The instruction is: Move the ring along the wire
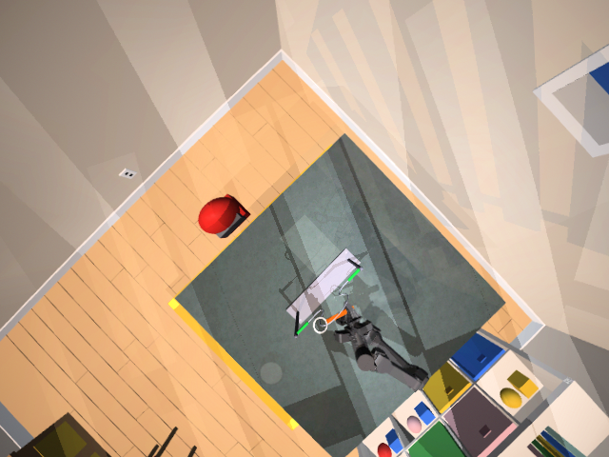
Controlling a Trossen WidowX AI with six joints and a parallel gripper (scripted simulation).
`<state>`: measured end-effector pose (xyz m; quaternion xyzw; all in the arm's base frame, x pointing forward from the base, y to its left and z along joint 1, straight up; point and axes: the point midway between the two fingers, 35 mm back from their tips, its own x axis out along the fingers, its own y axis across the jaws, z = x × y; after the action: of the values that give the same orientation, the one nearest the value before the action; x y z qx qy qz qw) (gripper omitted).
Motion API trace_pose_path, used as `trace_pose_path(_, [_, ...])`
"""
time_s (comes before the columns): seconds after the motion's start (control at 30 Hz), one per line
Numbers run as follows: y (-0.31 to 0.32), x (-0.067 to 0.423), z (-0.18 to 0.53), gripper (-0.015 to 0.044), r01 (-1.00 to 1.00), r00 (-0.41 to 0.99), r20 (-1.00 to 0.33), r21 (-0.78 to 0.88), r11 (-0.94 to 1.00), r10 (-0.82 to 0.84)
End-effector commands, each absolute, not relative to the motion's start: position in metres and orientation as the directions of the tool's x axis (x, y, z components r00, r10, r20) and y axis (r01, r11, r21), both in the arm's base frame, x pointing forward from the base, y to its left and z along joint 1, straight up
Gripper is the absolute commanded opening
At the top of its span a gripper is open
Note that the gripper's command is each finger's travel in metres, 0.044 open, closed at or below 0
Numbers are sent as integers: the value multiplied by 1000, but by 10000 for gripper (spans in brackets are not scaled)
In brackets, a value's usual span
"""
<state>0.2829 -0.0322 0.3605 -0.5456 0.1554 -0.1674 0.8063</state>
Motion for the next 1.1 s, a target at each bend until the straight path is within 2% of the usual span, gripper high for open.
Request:
trace_pose_path(0.0, [-35, 280, 364, -150, 114, 894, -33, -948, 298, -447])
trace_pose_path(1.07, [-37, 280, 380, -150, 128, 890, 169, -984, -124, -422])
